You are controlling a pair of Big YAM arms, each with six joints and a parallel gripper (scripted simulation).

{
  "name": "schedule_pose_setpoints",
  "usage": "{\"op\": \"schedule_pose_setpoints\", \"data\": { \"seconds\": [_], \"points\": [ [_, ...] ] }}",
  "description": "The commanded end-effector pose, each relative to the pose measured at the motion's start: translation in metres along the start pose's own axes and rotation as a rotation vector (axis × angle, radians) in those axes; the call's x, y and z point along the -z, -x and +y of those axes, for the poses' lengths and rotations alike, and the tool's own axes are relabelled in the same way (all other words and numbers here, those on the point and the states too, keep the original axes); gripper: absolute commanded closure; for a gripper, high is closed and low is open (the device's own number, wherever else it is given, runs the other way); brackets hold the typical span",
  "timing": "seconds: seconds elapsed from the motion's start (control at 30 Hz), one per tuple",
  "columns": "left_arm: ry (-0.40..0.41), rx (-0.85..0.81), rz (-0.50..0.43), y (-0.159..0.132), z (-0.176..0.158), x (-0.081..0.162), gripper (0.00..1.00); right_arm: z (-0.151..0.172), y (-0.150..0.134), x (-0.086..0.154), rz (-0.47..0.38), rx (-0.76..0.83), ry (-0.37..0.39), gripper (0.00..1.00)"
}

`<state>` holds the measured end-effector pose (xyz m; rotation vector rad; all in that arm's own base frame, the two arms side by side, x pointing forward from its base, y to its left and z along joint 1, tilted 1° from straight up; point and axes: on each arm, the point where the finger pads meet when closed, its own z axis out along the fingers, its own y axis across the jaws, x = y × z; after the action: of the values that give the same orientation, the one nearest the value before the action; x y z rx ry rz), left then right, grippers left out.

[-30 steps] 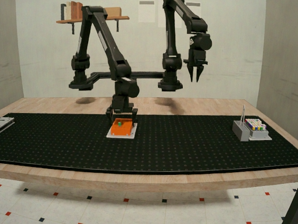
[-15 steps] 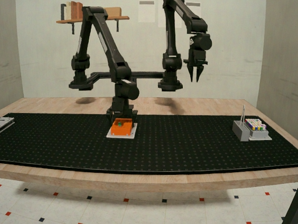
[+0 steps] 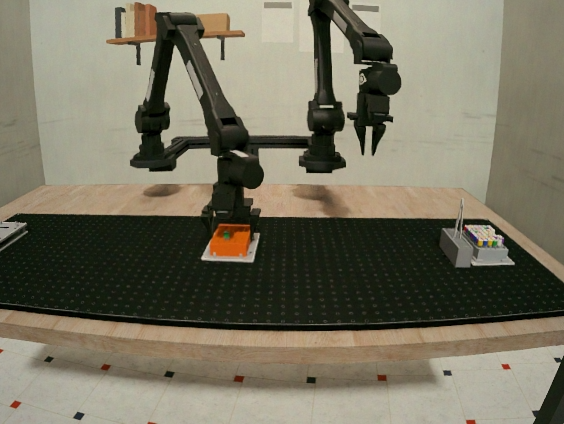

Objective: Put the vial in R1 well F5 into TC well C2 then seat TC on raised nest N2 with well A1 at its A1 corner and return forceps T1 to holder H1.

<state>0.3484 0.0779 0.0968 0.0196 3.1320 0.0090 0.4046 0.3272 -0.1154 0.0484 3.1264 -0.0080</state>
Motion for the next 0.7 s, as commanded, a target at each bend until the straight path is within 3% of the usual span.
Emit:
{"op": "schedule_pose_setpoints", "data": {
  "seconds": [0.0,0.67],
  "points": [
    [0.01,0.012,-0.035,0.0122,0.004,0.012,0.76,0.0066,0.0181,-0.002,-0.022,-0.005,0.016,0.0],
    [0.01,0.012,-0.035,0.0122,0.004,0.012,0.76,0.0063,0.0177,-0.0022,-0.021,-0.005,0.015,0.03]
  ]
}}
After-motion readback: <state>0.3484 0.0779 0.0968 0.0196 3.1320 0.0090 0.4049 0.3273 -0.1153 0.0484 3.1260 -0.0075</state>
